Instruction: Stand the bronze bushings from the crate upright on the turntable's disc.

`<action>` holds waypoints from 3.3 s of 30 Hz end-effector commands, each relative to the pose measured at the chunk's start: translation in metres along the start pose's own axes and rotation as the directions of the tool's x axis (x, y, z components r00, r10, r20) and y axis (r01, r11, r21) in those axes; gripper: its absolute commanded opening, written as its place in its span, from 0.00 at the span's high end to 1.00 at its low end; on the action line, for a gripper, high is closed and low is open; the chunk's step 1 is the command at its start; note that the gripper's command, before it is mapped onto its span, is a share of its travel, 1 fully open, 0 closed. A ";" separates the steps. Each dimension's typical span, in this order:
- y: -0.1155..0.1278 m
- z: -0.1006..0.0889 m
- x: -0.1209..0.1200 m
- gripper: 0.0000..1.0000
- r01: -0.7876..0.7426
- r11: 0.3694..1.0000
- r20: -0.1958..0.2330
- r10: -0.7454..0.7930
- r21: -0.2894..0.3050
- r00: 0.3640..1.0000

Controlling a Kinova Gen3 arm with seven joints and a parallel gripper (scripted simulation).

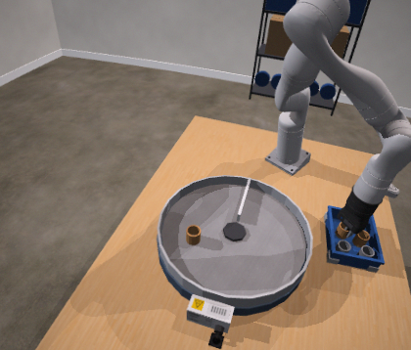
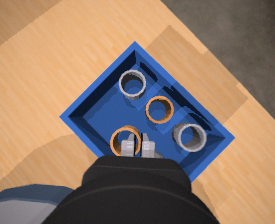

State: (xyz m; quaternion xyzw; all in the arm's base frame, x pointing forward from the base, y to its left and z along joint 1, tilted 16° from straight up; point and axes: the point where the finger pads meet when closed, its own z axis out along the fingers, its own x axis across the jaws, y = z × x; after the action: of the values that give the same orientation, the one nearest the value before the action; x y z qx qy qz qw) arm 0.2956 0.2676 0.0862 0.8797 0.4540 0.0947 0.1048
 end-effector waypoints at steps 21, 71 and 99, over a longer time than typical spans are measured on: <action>0.003 -0.087 0.002 1.00 -0.005 1.000 -0.010 0.005 -0.006 1.000; 0.003 -0.098 0.002 1.00 -0.005 1.000 -0.010 0.005 -0.006 1.000; 0.038 -0.097 -0.026 1.00 -0.005 1.000 -0.010 0.005 -0.006 1.000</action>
State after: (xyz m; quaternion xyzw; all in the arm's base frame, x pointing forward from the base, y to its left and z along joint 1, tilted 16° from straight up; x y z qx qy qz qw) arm 0.2785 0.2442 0.1834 0.8766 0.4604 0.0957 0.1020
